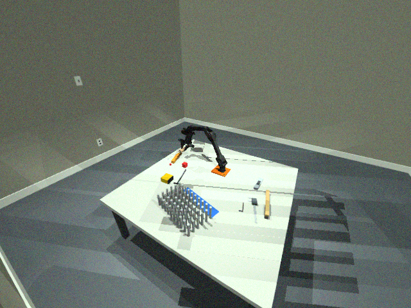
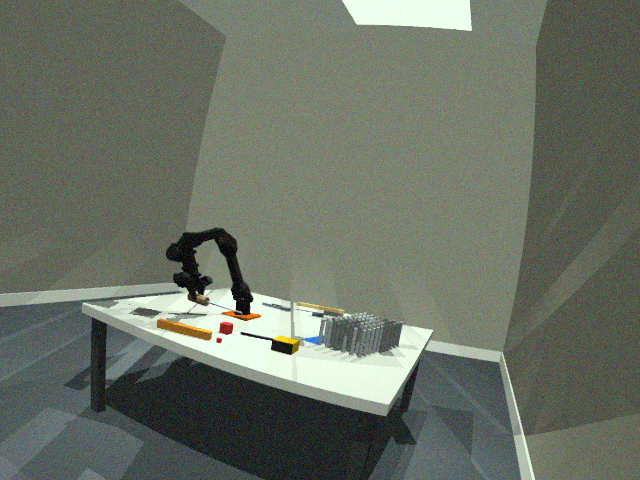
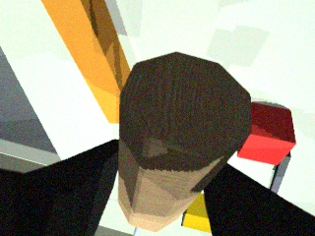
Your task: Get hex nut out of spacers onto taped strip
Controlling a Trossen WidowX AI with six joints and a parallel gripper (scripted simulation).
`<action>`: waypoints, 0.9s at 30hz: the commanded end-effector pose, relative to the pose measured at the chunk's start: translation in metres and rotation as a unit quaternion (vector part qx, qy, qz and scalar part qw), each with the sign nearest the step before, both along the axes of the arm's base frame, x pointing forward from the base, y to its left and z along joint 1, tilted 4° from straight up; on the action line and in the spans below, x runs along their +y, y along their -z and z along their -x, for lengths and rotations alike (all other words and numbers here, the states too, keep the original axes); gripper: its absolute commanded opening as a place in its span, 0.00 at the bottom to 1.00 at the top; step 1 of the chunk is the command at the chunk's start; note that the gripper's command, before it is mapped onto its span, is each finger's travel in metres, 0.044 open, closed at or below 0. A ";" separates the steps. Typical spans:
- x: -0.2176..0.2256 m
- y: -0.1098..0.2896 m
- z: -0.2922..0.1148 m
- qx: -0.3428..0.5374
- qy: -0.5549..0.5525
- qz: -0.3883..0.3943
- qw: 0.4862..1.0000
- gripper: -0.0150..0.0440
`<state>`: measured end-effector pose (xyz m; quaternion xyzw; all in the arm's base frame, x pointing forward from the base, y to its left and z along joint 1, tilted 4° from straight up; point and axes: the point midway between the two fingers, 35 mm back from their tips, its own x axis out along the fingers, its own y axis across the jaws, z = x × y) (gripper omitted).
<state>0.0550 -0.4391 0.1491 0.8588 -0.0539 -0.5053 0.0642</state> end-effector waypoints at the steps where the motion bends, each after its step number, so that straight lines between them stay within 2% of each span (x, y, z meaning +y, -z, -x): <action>1: 0.000 0.002 -0.001 -0.004 -0.002 0.002 1.000 0.25; 27: -0.002 0.021 0.001 -0.003 -0.002 0.002 1.000 0.25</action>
